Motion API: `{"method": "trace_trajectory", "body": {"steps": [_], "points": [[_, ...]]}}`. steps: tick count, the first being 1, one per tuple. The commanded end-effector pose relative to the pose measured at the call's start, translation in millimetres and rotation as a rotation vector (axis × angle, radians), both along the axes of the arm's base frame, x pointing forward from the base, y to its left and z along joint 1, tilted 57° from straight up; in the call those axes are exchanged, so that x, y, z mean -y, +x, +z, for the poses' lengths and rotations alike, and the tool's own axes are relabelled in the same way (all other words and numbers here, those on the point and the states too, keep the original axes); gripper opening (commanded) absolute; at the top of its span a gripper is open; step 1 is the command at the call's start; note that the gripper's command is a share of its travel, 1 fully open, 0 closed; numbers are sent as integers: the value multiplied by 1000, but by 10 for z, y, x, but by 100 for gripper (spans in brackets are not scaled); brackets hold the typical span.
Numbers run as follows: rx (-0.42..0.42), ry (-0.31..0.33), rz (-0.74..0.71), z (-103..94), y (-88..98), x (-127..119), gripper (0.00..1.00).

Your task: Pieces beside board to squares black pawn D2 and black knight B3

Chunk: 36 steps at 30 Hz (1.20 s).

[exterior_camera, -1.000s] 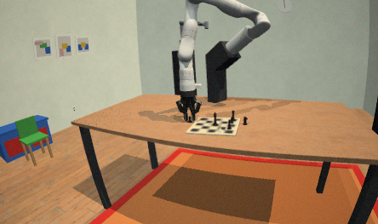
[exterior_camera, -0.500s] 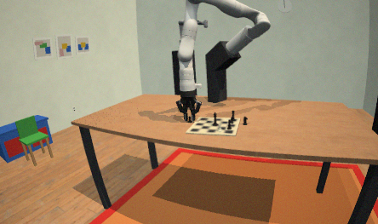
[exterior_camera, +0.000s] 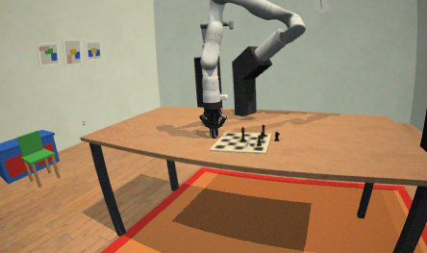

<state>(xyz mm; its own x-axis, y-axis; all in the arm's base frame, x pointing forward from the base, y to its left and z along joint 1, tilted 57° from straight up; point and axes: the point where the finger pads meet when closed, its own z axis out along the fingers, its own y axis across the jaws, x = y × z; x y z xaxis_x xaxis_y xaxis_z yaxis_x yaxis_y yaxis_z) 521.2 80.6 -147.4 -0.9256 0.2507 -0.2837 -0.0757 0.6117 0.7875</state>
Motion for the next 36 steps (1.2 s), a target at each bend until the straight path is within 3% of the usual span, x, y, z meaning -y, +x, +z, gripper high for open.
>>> {"method": "trace_trajectory", "body": {"steps": [1,23,30,36], "points": [[0,-1,-1,-1,3,3,0],[0,-1,-1,8,-3,15,0],[0,-1,-1,112,-74,158,0],[0,-1,-1,355,-239,491,0]]}}
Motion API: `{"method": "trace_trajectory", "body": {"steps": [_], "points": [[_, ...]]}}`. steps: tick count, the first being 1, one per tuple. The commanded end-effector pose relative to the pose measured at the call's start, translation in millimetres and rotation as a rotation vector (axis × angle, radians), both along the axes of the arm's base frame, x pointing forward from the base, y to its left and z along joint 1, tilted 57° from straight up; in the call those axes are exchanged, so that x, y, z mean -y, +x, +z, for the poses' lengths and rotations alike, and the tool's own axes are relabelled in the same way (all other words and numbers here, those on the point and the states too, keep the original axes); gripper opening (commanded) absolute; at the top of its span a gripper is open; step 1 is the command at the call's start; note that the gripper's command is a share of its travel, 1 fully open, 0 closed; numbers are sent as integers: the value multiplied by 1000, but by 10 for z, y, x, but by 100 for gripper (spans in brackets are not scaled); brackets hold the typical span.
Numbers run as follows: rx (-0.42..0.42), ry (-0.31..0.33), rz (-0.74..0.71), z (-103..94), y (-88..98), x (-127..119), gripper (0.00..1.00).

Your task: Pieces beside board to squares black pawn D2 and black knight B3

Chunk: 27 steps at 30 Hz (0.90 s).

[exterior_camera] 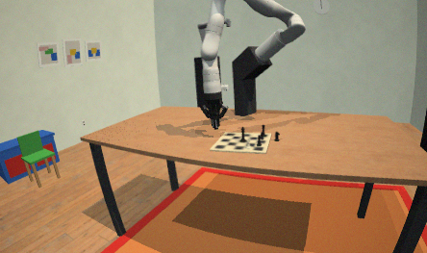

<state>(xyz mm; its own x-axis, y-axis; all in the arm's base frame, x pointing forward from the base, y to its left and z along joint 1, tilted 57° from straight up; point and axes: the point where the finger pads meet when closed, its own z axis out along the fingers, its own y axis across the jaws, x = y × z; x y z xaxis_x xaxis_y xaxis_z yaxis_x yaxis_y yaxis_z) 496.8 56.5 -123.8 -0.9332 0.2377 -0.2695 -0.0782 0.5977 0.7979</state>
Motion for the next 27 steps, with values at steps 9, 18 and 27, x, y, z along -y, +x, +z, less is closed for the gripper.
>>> {"method": "trace_trajectory", "body": {"steps": [9,18,27], "points": [[11,-16,-19,311,-125,511,0],[11,-16,-19,311,-125,512,0],[98,-57,42,864,-278,87,0]]}}
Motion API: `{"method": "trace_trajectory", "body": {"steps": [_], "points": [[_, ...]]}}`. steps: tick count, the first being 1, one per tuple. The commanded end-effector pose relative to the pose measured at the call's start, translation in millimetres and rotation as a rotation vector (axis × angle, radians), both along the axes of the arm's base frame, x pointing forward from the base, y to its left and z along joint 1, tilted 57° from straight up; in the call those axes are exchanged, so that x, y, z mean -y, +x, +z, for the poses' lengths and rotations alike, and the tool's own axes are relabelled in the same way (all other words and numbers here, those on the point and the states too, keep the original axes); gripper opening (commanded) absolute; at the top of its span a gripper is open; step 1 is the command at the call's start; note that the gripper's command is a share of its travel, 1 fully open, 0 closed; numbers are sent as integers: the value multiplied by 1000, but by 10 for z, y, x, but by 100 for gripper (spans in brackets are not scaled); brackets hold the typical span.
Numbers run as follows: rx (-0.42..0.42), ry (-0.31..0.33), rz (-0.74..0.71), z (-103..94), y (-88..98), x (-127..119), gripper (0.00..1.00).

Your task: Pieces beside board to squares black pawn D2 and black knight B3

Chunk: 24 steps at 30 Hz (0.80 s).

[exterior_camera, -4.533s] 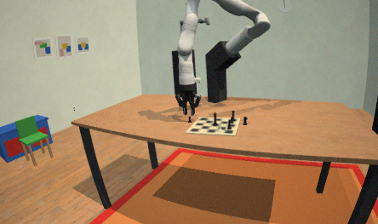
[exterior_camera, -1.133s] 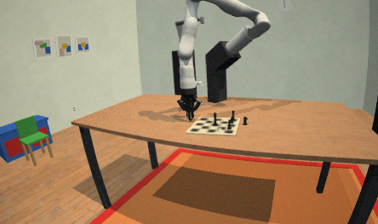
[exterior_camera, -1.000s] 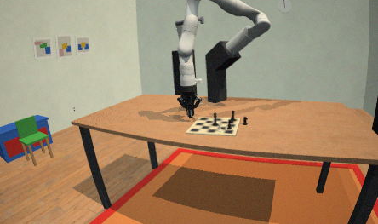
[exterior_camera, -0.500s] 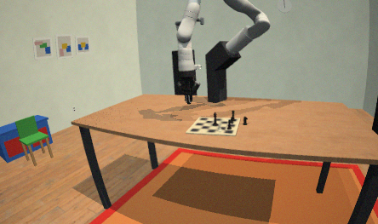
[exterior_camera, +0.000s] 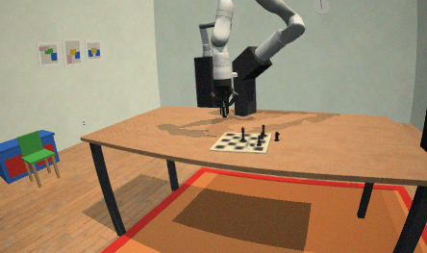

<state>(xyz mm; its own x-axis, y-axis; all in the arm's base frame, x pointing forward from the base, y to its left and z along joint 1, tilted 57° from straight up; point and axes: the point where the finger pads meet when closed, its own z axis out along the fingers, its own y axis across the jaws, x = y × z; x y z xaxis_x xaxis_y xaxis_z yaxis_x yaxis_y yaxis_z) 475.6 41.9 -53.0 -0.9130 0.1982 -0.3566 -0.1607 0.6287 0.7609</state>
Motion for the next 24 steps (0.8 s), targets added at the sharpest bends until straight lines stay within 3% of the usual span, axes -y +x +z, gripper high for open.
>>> {"method": "trace_trajectory", "body": {"steps": [1,5,24], "points": [[14,-14,14,156,-66,-59,0],[48,-31,41,366,-170,-228,0],[49,-31,40,347,-157,-261,0]]}}
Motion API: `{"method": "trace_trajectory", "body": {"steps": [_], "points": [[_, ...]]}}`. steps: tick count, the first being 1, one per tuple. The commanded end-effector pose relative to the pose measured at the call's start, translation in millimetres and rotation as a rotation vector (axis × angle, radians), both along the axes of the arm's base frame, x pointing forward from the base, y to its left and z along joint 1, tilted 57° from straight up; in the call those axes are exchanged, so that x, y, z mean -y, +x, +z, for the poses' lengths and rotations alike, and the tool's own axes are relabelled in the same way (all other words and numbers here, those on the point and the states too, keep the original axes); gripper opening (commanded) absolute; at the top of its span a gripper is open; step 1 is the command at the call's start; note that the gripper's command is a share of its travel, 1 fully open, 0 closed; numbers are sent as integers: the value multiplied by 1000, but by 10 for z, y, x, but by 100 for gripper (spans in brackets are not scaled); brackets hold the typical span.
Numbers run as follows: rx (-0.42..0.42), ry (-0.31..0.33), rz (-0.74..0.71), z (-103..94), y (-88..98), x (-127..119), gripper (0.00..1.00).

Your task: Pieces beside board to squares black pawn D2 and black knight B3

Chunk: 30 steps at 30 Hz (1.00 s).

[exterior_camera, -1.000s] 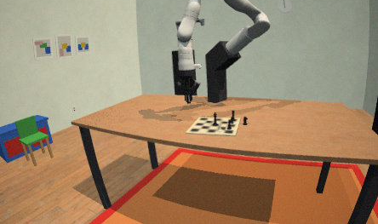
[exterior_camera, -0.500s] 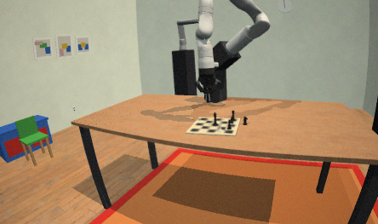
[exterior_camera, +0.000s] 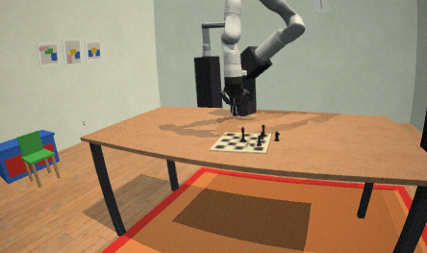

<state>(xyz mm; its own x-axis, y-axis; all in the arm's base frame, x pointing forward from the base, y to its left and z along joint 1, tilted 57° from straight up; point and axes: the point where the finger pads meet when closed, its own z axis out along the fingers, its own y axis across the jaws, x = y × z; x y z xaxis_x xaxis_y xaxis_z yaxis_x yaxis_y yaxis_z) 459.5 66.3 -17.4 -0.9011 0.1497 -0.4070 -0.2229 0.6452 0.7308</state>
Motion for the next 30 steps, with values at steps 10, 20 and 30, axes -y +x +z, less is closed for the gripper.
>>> {"method": "trace_trajectory", "body": {"steps": [10,20,30], "points": [[0,1,0,-184,129,-264,0],[0,1,0,-411,290,-585,0],[0,1,0,-500,353,-709,0]]}}
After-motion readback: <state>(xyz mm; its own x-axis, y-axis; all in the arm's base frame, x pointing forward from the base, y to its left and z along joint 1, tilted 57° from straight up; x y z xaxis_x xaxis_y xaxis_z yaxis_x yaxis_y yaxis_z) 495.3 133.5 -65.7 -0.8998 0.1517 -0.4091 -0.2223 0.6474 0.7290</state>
